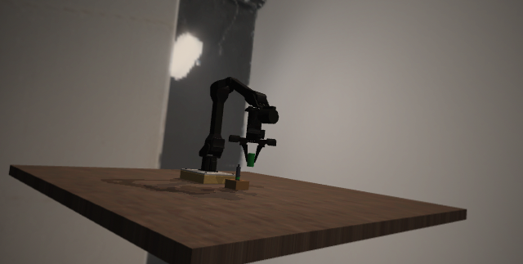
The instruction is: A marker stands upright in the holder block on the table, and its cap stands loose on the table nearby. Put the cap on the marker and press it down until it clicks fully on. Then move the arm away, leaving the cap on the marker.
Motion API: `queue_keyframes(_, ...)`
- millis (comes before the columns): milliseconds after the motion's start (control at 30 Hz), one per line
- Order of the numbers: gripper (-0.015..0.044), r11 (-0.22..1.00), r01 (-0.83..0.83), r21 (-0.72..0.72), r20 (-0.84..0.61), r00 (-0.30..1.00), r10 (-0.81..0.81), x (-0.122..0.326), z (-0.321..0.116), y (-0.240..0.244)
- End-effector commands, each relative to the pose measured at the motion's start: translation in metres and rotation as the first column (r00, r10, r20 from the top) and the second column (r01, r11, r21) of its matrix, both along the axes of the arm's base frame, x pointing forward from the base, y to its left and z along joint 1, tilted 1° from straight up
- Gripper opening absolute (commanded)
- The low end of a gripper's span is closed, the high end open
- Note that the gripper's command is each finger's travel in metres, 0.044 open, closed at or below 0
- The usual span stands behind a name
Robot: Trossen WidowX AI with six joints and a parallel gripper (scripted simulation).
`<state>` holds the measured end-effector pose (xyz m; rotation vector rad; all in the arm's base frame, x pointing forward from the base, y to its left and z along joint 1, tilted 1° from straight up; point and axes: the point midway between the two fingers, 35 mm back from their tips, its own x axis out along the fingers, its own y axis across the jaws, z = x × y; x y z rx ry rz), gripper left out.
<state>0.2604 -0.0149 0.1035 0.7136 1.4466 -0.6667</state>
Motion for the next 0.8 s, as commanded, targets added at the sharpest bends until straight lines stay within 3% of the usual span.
queue_keyframes(0, 0.0, 1.0, -0.004, -0.004, 0.003, 1.0, 0.004, 0.001, 0.005, -0.011)
queue_keyframes(767, 0.0, 1.0, -0.004, -0.008, 0.003, 1.0, 0.004, -0.006, 0.021, -0.061)
